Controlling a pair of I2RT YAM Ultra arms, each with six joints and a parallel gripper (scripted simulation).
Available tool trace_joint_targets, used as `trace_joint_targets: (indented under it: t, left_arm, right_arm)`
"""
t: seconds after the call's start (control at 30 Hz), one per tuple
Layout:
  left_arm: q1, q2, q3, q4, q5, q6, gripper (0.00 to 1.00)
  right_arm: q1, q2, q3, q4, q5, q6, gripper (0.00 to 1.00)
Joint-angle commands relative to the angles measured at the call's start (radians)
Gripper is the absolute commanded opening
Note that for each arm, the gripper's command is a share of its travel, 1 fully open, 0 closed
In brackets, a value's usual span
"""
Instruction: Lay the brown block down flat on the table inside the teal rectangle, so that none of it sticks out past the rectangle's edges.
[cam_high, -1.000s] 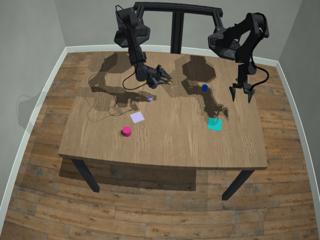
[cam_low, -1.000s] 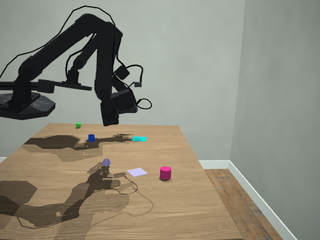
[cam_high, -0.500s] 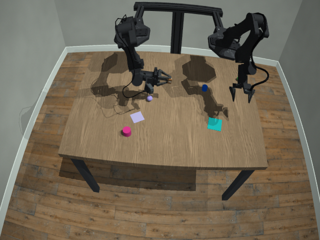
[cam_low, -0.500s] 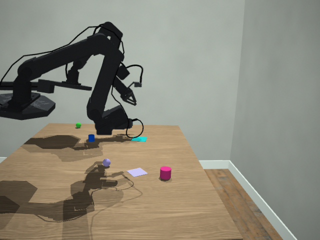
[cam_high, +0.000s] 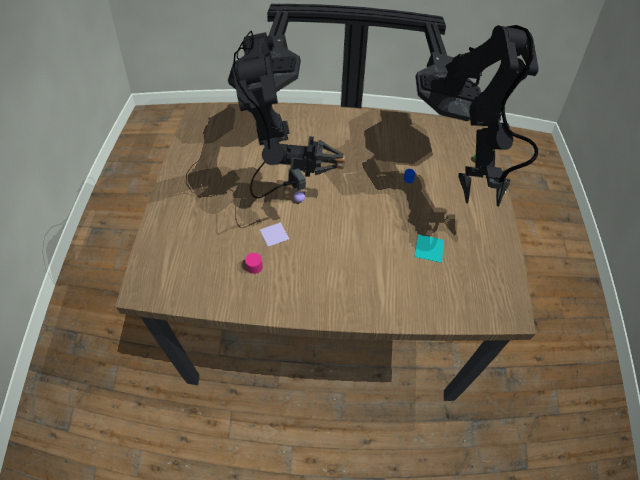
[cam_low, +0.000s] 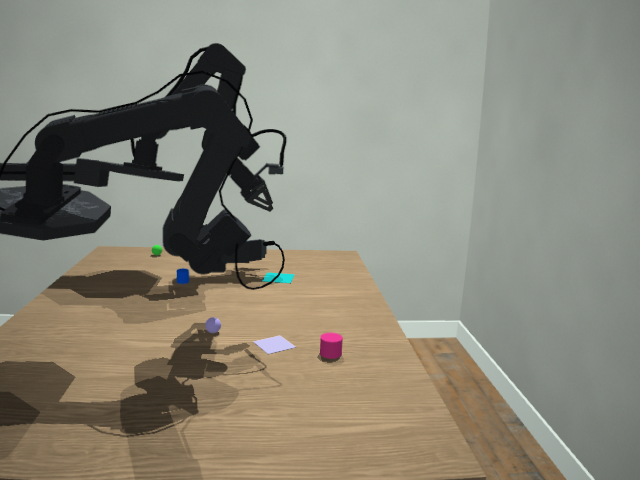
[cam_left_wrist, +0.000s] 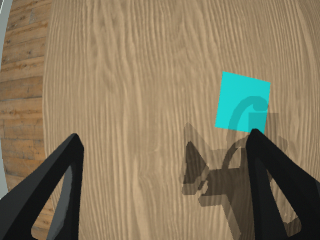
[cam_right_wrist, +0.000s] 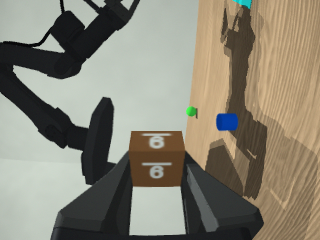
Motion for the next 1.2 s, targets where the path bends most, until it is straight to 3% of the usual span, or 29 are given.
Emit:
trace_joint_targets:
  t: [0.0,0.47,0.53,0.57,0.6,0.8,0.87,1.17]
  left_arm:
    - [-0.002,-0.021,0.010,-0.005,0.005,0.003,1.00]
    - [-0.002,-0.021,0.010,-0.005,0.005,0.003,1.00]
    - [-0.009,-0.020,0.020,0.009,0.036,0.018,0.77]
    - [-0.013,-0.017,0.021,0.032,0.062,0.028,0.66]
    - [-0.018,-0.009,0.023,0.046,0.093,0.039,0.64]
    - [-0.094,0.101,0.069,0.129,0.288,0.108,0.64]
    - [-0.094,0.101,0.069,0.129,0.288,0.108,0.64]
    - [-0.217,0.315,0.183,0.265,0.579,0.211,0.64]
  right_arm:
    - [-0.007,0.044,0.011,0.169,-0.010,0.083,0.27]
    - [-0.007,0.080,0.025,0.323,0.008,0.210,0.27]
    - [-0.006,0.082,0.026,0.328,0.005,0.213,0.27]
    - [-0.006,0.083,0.026,0.330,0.004,0.215,0.27]
    - [-0.006,0.084,0.027,0.331,0.003,0.216,0.27]
    - [-0.006,0.085,0.027,0.335,0.003,0.219,0.27]
    - [-0.006,0.085,0.027,0.335,0.003,0.219,0.27]
    - [-0.006,0.086,0.027,0.336,0.003,0.218,0.27]
